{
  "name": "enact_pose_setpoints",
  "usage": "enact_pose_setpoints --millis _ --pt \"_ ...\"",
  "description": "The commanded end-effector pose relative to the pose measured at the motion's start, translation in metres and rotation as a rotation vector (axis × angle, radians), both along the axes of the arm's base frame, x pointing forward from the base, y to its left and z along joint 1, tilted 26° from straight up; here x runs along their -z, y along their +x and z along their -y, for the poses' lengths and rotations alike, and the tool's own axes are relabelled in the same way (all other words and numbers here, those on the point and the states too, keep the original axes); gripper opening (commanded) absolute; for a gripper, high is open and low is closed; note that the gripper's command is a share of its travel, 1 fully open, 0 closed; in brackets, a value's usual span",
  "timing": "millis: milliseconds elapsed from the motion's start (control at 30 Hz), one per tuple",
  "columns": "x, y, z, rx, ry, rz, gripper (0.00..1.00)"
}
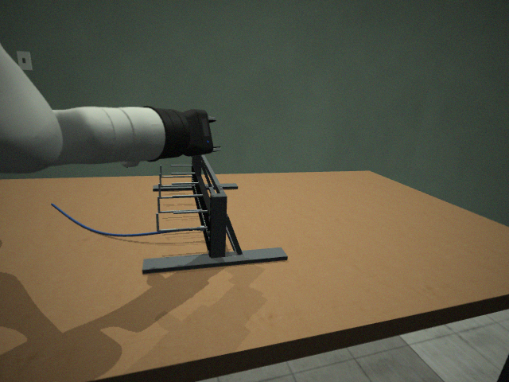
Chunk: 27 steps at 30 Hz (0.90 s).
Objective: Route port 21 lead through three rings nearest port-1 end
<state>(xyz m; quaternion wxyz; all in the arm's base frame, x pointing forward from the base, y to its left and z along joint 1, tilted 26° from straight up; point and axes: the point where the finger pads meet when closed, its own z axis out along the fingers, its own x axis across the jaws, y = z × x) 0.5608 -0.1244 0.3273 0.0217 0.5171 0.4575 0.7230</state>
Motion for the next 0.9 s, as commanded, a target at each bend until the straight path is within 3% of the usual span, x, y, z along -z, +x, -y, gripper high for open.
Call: enact_pose_setpoints --millis 0,567,633,733,867 --pt "-0.001 0.0 0.0 0.0 -0.001 0.002 1.0" --pt "-0.002 0.0 0.0 0.0 -0.001 0.002 1.0" --pt "-0.014 -0.004 -0.002 0.0 0.0 0.003 1.0" --pt "-0.054 -0.019 -0.013 0.0 0.001 0.005 1.0" --pt "-0.088 -0.035 -0.026 -0.001 -0.001 0.002 1.0"
